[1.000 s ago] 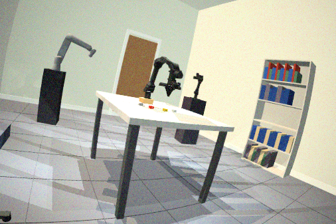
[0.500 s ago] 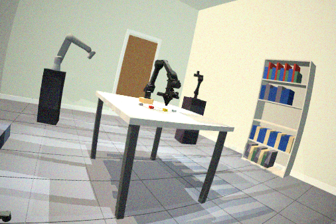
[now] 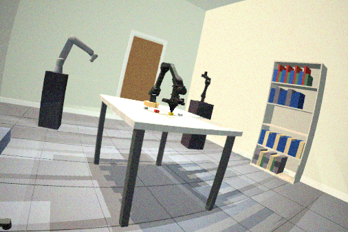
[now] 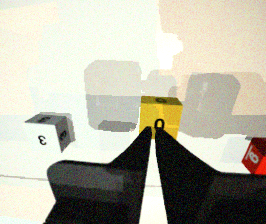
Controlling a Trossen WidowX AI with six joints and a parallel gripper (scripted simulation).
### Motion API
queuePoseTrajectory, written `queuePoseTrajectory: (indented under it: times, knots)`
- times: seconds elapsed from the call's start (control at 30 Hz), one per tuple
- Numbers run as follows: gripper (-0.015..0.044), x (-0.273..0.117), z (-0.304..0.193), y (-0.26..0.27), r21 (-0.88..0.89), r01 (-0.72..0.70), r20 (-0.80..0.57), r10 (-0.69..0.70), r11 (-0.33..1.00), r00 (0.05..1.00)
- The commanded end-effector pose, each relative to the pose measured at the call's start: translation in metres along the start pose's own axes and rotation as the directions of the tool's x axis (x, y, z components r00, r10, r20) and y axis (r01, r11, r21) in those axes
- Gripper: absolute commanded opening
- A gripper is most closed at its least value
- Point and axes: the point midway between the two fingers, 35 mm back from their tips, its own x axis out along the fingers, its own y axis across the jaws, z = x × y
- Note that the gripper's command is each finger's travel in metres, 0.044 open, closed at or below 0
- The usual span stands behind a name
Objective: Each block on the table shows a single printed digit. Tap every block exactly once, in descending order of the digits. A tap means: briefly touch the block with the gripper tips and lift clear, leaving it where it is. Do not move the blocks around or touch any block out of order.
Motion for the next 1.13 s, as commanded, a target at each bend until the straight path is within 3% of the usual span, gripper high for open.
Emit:
queuePoseTrajectory:
  times: [0.0, 0.37, 0.6, 0.83, 1.1]
  knots:
    - [0.0020, 0.006, -0.002, -0.001, -0.006, 0.004, -0.008, -0.004, 1.000, 1.000]
    - [0.0020, -0.025, -0.002, 0.000, -0.006, 0.003, -0.008, -0.003, 1.000, 1.000]
    - [0.0204, -0.058, -0.025, 0.085, -0.006, -0.007, -0.009, 0.007, 1.000, 1.000]
    - [0.0387, -0.099, -0.089, 0.175, -0.007, -0.015, -0.016, 0.015, 1.000, 1.000]
    - [0.0400, -0.108, -0.105, 0.190, -0.007, -0.015, -0.018, 0.015, 1.000, 1.000]
